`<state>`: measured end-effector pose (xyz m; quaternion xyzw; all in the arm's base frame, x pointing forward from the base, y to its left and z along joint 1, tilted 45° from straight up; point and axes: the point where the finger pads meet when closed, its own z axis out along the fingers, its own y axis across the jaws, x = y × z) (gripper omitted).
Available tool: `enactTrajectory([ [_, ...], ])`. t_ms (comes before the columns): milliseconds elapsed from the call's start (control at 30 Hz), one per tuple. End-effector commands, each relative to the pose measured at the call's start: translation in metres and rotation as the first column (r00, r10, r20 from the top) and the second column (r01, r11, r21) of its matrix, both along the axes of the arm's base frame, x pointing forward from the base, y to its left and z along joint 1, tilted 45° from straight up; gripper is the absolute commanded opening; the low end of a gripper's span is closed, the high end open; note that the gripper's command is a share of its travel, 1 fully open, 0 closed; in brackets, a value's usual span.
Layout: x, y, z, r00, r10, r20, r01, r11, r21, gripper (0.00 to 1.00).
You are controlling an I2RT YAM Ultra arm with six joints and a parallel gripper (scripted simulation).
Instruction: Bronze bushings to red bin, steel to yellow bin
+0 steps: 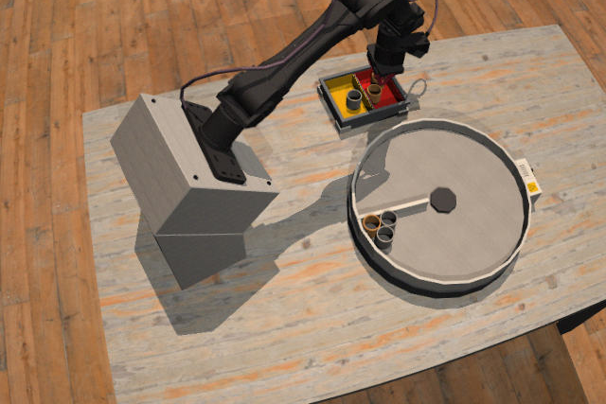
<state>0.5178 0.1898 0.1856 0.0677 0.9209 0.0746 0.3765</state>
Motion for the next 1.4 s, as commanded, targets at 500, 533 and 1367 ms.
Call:
enactTrajectory([
  [500,0.002,0.006,0.02,0.999,0.009,0.042,-0.01,1.0,0.019,0.15],
  [533,0.002,0.006,0.021,0.999,0.009,0.043,-0.01,1.0,0.019,0.15],
  [1367,-0.06,-0.004,0.068,1.0,0.002,0.021,-0.003,1.0,0.009,0.15],
])
